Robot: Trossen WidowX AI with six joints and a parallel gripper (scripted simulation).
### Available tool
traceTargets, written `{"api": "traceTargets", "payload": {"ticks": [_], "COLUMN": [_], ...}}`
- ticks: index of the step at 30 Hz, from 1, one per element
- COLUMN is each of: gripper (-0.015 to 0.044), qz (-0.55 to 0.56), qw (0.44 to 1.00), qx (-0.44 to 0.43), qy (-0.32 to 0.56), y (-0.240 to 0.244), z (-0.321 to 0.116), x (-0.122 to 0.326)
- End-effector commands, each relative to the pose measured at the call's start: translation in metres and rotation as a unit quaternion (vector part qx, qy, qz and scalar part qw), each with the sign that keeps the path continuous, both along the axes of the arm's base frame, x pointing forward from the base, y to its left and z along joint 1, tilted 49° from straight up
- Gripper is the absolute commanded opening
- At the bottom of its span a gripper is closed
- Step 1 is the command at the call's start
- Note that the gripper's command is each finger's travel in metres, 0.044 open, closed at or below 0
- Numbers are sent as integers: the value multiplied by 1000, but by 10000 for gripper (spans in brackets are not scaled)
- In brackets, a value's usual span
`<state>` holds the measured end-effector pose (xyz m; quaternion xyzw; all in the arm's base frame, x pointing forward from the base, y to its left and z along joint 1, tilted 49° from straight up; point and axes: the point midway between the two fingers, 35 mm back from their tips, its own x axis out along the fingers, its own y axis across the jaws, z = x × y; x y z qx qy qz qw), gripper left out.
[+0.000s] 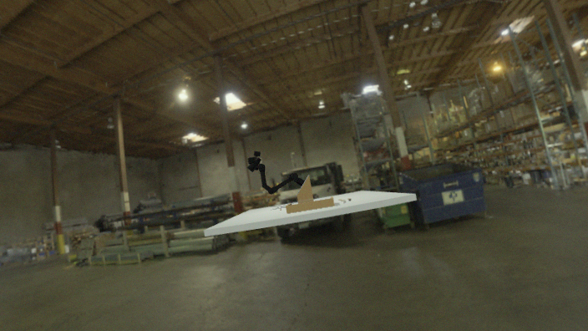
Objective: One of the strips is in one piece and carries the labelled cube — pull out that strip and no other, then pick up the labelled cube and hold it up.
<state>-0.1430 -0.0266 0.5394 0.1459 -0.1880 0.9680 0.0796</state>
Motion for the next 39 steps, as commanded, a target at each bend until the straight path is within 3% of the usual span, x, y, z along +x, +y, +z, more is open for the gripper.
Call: {"api": "traceTargets", "payload": {"ticks": [1,5,10,20,30,39], "gripper": [400,400,400,400,400,400], "qz": [-1,-35,-128,-348,-583,-769], "qw": [1000,999,987,915,775,593], "qx": [0,-10,-31,-62,-96,-138], "qy": [1,30,96,192,226,197], "y": [1,34,113,254,340,351], "z": [0,6,10,-21,-102,-206], "x": [0,4,26,113,239,356]}}
